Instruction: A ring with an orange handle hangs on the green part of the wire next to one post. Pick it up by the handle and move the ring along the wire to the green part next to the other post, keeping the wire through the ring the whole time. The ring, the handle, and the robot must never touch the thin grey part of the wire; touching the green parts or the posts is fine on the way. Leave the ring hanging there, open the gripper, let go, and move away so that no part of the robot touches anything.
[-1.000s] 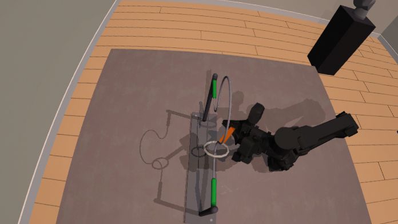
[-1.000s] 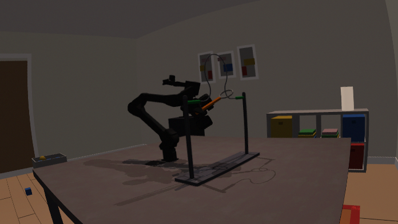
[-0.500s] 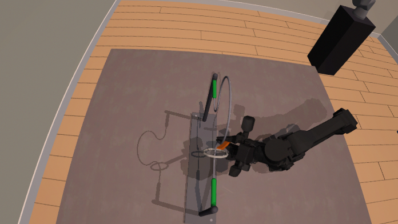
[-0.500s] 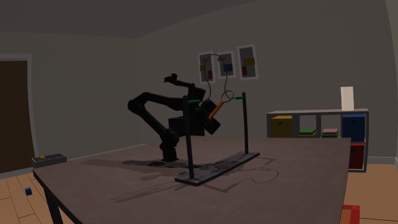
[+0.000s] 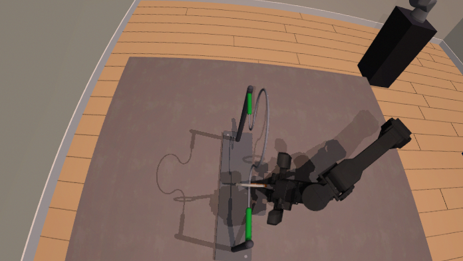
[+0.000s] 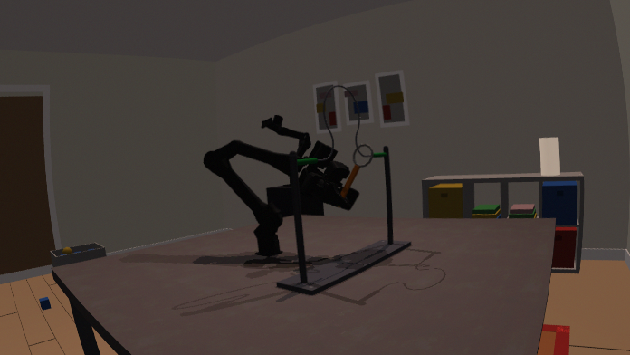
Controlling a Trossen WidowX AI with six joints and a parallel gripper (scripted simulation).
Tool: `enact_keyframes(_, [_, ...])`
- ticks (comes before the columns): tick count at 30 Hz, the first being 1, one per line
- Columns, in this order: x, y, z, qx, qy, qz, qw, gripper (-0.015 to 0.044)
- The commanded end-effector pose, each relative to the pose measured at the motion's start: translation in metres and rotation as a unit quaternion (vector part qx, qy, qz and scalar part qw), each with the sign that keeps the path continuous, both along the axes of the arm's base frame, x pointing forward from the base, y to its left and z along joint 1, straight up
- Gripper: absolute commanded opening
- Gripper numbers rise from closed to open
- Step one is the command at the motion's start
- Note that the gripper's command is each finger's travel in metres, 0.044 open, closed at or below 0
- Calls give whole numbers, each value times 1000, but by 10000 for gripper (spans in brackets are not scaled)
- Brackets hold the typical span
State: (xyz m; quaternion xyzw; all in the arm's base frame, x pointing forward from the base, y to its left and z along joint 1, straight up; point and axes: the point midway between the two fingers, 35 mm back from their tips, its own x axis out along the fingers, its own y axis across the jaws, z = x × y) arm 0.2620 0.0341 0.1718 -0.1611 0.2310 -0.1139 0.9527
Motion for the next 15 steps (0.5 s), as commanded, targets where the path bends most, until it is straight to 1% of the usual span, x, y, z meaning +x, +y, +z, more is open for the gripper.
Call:
enact_keyframes(1, [1,14,-4,41,0,0,999,-150])
enact_keyframes(7, [2,33,-8,95,-3,1,995,-150])
enact_keyframes(15, [3,51,-9,137,-5,1,991,-150])
